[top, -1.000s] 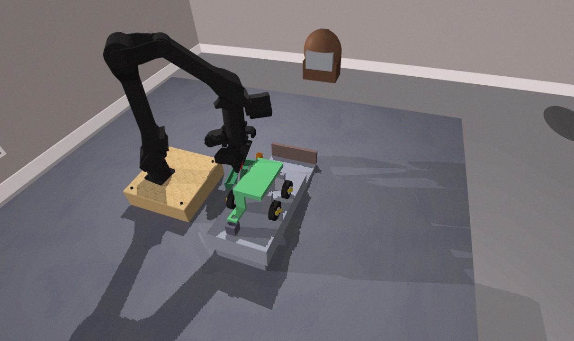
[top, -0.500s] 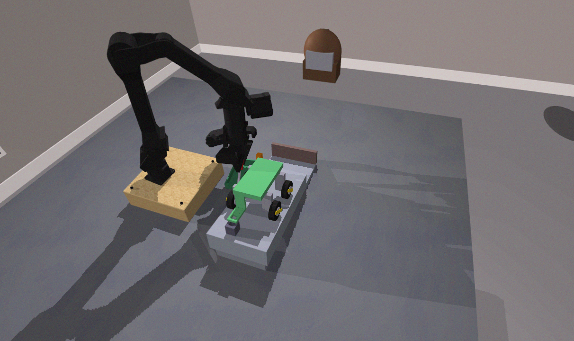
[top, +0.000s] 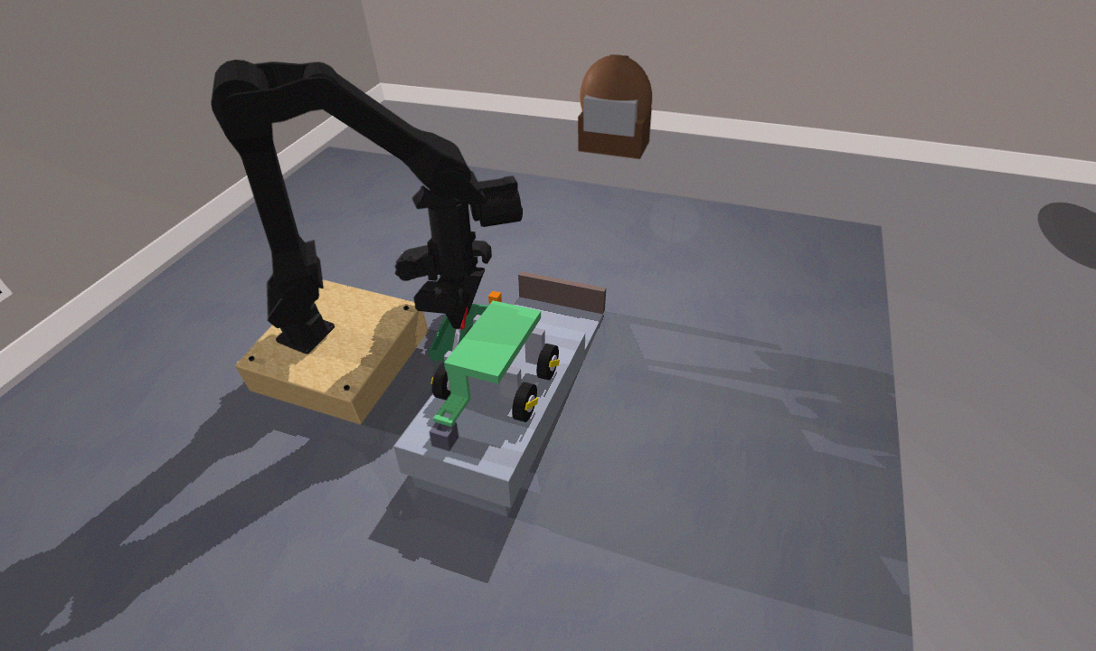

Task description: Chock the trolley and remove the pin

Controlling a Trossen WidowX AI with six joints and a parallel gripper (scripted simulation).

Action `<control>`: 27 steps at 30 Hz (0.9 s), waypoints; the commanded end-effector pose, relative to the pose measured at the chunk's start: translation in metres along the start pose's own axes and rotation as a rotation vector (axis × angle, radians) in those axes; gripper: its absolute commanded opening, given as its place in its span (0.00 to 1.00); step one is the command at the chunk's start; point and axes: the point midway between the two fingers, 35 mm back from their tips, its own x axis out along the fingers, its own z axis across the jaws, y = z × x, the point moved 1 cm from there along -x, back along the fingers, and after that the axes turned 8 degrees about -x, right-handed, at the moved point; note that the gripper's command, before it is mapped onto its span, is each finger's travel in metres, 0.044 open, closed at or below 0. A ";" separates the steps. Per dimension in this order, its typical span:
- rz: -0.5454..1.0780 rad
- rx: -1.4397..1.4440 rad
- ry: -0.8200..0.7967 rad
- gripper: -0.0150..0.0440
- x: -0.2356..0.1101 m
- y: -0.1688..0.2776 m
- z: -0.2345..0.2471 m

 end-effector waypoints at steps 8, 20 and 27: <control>-0.001 0.004 0.002 0.58 0.003 0.001 -0.006; -0.001 0.004 0.002 0.58 0.006 0.002 -0.012; -0.001 0.004 0.002 0.58 0.006 0.002 -0.012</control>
